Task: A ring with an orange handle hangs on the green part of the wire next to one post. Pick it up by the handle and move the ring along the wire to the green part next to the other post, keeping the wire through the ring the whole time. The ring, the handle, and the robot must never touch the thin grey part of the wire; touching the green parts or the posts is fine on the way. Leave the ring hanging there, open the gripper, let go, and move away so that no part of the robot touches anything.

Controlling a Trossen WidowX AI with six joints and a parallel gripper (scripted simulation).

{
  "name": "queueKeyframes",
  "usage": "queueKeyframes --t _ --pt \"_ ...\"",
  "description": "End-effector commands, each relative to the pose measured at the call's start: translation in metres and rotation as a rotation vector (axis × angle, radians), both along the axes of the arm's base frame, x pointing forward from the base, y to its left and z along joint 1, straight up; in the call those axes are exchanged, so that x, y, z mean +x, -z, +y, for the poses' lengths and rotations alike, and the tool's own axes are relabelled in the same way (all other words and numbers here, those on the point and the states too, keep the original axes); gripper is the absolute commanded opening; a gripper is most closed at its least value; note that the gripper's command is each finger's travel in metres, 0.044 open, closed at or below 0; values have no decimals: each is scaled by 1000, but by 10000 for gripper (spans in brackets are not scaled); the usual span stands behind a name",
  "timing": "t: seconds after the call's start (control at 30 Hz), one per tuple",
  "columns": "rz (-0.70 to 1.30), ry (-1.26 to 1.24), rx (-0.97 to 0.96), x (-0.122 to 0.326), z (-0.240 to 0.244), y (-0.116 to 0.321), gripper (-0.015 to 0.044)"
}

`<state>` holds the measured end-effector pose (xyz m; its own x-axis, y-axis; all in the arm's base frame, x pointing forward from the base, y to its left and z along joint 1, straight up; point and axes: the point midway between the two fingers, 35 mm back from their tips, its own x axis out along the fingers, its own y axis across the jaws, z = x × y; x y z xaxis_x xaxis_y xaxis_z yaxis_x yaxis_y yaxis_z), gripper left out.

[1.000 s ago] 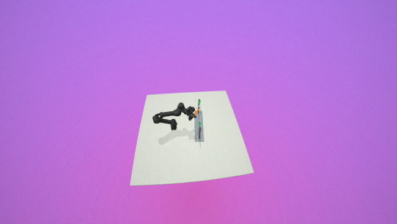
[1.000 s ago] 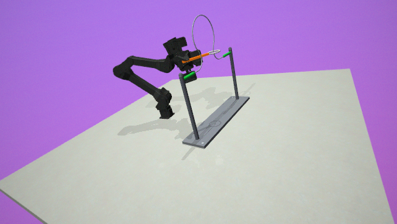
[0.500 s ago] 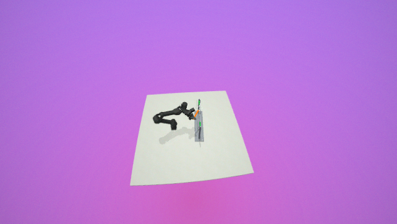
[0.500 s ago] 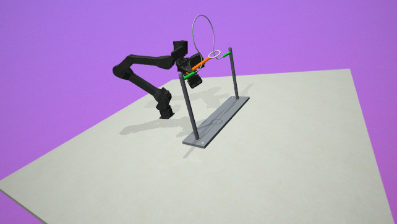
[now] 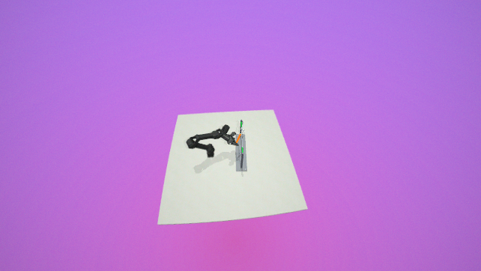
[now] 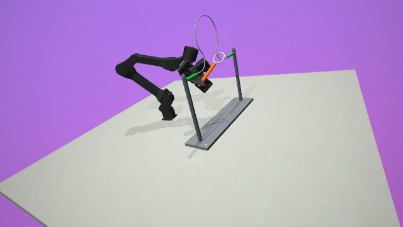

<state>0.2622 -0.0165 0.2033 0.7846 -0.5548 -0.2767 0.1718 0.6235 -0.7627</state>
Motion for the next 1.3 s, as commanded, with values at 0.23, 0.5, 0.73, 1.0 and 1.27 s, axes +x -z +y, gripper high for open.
queueKeyframes --t 0.23,0.5,0.73,1.0,1.27 --pt "-21 -7 257 3 30 26 -150" --pt "-37 -10 442 5 56 40 -150" --pt "-50 -12 584 7 78 47 -150" --pt "-63 -14 723 9 102 51 -150" --pt "-71 -16 804 10 120 52 -150"
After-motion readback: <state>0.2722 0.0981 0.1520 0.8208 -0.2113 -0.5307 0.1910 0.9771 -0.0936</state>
